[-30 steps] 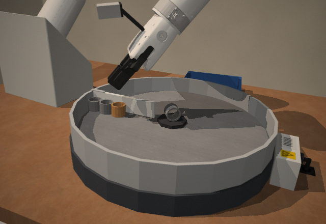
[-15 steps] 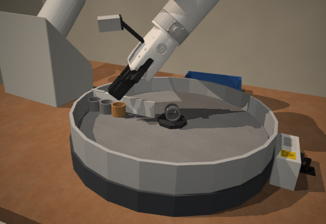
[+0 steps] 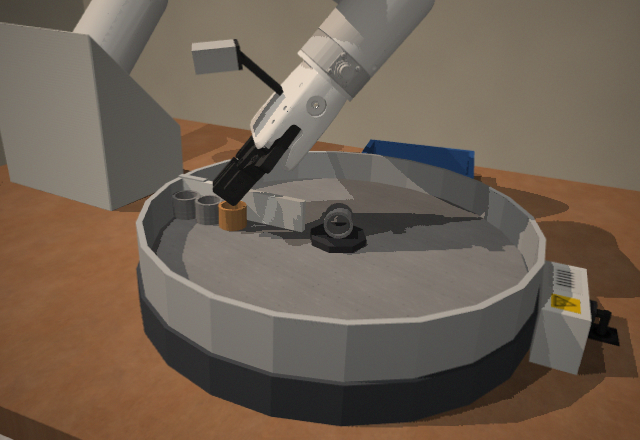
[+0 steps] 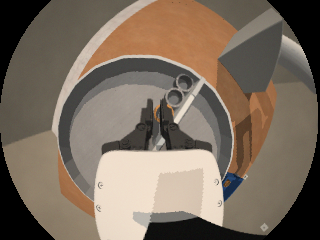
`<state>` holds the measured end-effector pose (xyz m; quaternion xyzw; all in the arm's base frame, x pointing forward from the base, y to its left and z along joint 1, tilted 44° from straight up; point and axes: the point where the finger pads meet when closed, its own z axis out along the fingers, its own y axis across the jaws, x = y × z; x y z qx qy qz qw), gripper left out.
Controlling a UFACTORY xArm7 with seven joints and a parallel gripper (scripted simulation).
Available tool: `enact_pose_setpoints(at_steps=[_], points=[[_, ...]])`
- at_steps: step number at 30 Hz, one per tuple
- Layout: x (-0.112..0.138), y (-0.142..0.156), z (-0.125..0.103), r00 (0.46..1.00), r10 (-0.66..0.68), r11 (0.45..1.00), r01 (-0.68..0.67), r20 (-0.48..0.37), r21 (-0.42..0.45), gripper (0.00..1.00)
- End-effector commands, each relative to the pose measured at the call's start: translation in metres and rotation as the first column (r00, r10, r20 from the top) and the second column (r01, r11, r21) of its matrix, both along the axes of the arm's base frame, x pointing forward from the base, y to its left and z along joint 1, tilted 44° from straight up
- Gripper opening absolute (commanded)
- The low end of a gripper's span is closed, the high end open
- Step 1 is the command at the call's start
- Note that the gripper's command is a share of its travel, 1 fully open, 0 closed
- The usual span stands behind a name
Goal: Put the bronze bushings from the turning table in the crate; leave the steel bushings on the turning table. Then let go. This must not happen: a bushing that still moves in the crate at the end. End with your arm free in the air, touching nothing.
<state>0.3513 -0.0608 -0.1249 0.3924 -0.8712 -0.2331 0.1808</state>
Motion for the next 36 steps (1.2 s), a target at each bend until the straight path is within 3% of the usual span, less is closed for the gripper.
enact_pose_setpoints(at_steps=[1, 36], points=[[0.0015, 0.0017, -0.003, 1.0, -0.003, 1.0, 0.003, 0.003, -0.002, 0.1], [0.0019, 0.0098, -0.0114, 1.0, -0.003, 1.0, 0.003, 0.003, -0.002, 0.1]])
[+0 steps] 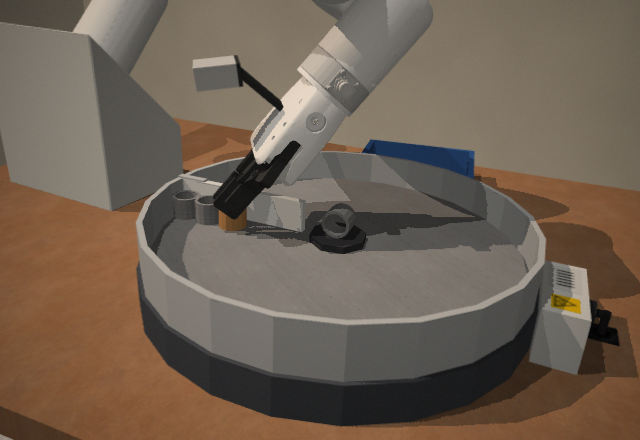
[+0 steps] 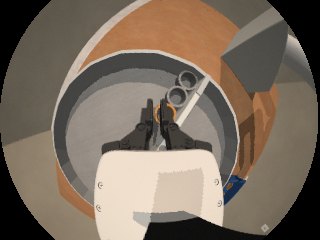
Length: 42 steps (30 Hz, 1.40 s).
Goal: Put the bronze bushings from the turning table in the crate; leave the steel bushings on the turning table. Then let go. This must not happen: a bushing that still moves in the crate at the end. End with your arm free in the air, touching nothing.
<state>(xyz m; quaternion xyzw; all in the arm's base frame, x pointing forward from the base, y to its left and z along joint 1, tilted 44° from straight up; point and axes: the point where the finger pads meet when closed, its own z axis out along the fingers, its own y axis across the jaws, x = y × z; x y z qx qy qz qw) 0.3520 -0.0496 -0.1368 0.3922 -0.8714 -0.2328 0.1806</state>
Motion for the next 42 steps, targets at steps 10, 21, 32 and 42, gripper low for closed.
enact_pose_setpoints(at_steps=[10, 21, 32, 42], points=[[0.001, -0.001, 0.001, 1.0, -0.002, 1.0, 0.002, 0.002, -0.002, 0.0], [0.001, -0.001, 0.001, 1.0, -0.002, 1.0, 0.002, 0.002, -0.002, 0.0], [0.001, -0.001, 0.001, 1.0, -0.002, 1.0, 0.002, 0.002, -0.002, 0.0], [0.006, -0.012, -0.01, 1.0, -0.002, 1.0, 0.002, 0.002, -0.002, 0.0]])
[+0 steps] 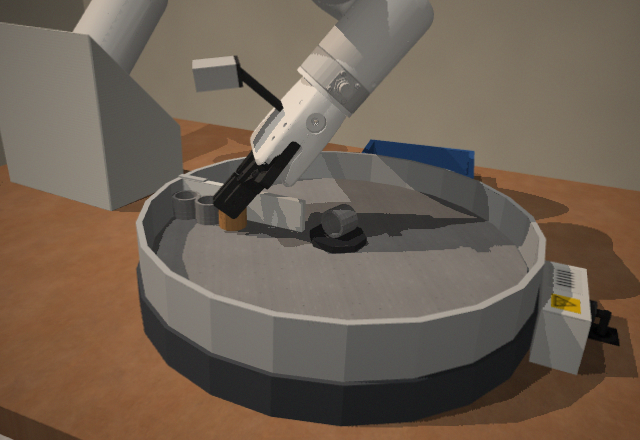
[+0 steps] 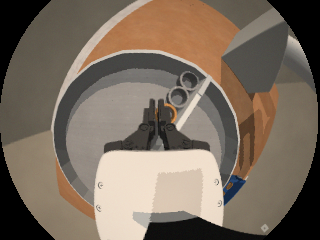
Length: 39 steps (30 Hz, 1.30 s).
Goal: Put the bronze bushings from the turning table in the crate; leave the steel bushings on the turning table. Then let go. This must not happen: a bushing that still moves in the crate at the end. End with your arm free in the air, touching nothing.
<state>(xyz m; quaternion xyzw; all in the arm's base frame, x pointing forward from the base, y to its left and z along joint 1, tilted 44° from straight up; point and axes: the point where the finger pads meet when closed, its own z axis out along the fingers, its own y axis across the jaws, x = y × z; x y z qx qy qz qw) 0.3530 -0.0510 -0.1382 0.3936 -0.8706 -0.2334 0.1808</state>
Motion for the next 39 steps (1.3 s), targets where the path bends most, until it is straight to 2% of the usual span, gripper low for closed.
enact_pose_setpoints(at_steps=[1, 10, 15, 34, 39], points=[[0.006, -0.014, -0.011, 1.0, -0.005, 1.0, 0.005, 0.002, -0.004, 0.0], [0.009, -0.019, -0.016, 1.0, -0.005, 1.0, 0.005, 0.002, -0.004, 0.0], [0.021, -0.034, -0.03, 1.0, -0.005, 1.0, 0.005, 0.002, -0.004, 0.0], [0.041, -0.05, -0.045, 1.0, -0.005, 1.0, 0.005, 0.002, -0.004, 0.0], [0.057, -0.059, -0.053, 1.0, -0.005, 1.0, 0.005, 0.002, -0.004, 0.0]])
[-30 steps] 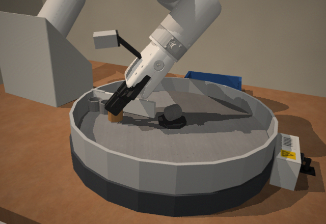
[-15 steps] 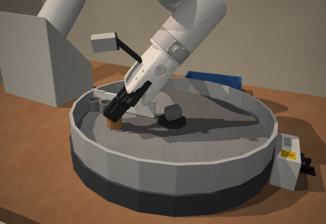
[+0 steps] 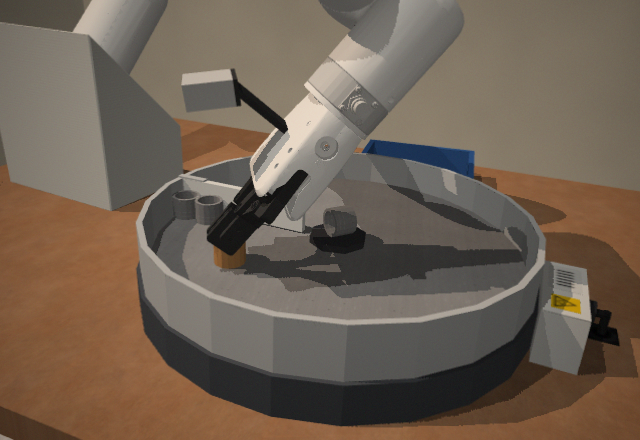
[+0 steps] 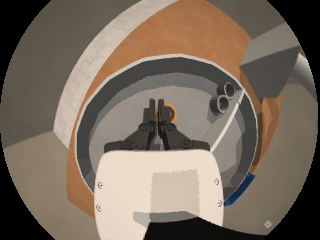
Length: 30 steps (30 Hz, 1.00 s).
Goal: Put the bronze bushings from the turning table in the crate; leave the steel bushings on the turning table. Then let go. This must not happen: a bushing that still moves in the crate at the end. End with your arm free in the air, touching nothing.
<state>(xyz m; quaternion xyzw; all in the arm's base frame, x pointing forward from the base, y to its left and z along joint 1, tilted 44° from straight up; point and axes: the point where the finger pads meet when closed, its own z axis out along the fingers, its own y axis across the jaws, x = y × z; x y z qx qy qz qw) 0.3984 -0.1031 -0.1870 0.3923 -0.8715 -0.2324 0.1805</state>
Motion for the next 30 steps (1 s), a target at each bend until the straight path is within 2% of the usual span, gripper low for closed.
enact_pose_setpoints(at_steps=[1, 8, 13, 22, 26, 30], points=[[0.012, -0.008, -0.005, 1.0, -0.003, 1.0, 0.003, 0.002, -0.001, 0.0], [0.014, -0.009, -0.006, 1.0, -0.003, 1.0, 0.003, 0.002, -0.001, 0.0], [0.033, -0.015, -0.012, 1.0, -0.003, 1.0, 0.003, 0.002, -0.001, 0.0], [0.04, -0.017, -0.013, 1.0, -0.003, 1.0, 0.003, 0.002, -0.001, 0.0], [0.058, -0.021, -0.017, 1.0, -0.003, 1.0, 0.003, 0.002, -0.001, 0.0], [0.06, -0.022, -0.017, 1.0, -0.003, 1.0, 0.003, 0.002, -0.001, 0.0]])
